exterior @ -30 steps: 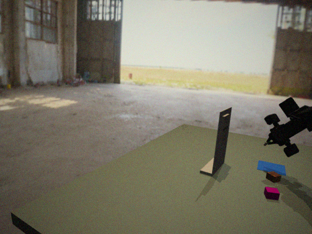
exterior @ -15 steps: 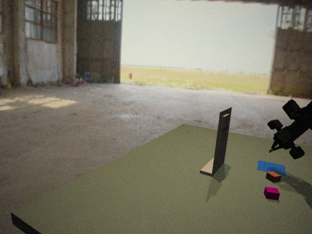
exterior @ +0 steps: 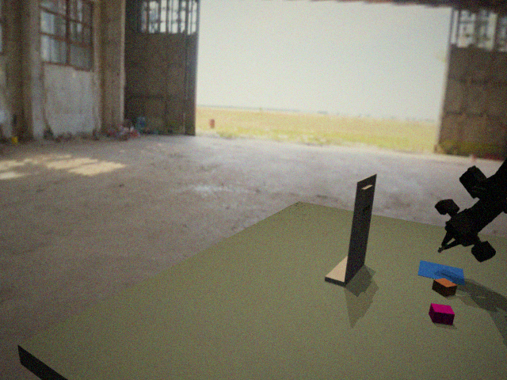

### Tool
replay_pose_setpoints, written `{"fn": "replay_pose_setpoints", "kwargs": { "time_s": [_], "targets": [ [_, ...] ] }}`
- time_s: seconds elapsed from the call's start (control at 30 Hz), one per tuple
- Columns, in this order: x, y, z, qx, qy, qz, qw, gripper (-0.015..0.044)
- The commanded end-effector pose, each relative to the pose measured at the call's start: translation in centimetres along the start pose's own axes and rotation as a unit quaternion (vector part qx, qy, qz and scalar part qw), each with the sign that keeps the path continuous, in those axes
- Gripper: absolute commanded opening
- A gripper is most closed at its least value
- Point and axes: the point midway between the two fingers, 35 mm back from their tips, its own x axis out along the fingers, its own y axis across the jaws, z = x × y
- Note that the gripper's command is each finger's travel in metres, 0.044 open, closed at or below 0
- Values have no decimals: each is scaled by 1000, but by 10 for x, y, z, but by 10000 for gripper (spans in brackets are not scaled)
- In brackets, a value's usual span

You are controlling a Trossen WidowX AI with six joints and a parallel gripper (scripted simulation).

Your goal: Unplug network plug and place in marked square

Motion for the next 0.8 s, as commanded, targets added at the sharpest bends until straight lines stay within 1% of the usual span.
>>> {"fn": "replay_pose_setpoints", "kwargs": {
  "time_s": [0.0,0.77],
  "targets": [
    [6,5,0,3,-2,2,1000,0],
    [32,24,1,3,-3,2,1000,0]
  ]
}}
